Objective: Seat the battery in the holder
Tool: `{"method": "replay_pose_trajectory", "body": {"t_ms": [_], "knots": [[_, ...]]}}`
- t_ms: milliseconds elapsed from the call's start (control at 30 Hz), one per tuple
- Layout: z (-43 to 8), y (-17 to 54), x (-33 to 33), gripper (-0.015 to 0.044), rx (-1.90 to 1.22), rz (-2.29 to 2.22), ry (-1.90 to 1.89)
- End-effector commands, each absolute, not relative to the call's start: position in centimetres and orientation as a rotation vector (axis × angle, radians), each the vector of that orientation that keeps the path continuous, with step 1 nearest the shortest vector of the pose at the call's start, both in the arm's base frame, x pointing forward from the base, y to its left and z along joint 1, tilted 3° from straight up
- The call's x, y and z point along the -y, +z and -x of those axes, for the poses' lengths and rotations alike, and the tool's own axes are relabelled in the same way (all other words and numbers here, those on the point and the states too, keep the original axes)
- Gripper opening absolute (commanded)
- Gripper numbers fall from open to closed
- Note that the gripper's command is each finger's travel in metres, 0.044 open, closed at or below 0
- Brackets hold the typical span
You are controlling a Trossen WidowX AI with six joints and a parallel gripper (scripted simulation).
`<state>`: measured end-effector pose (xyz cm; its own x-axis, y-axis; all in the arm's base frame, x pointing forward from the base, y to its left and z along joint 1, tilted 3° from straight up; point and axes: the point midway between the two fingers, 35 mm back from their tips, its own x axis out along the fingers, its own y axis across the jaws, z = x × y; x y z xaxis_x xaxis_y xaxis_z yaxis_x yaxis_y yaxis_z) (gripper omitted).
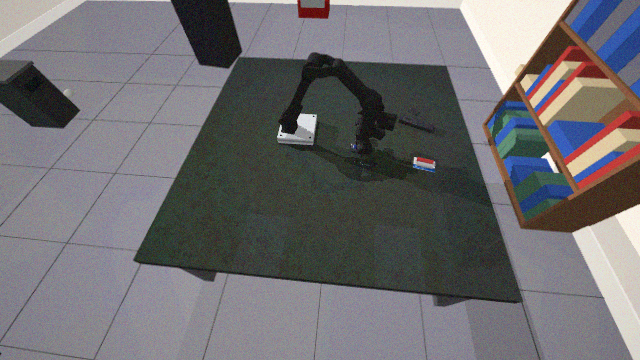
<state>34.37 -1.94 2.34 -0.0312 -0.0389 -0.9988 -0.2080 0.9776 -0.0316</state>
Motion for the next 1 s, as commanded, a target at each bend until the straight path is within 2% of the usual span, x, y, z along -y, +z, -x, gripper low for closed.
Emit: {"method": "replay_pose_trajectory", "body": {"t_ms": [0, 100, 600, 967], "knots": [[-34.3, 2.3, 1.9, 0.0085, -1.6, 0.196, 0.14], [-34.3, 2.3, 1.9, 0.016, -1.6, 0.196, 0.14], [-34.3, 3.8, 1.9, 0.016, -1.601, 0.192, 0.137], [-33.8, 11.0, 1.6, 0.044, -1.6, 0.192, 0.138]]}}
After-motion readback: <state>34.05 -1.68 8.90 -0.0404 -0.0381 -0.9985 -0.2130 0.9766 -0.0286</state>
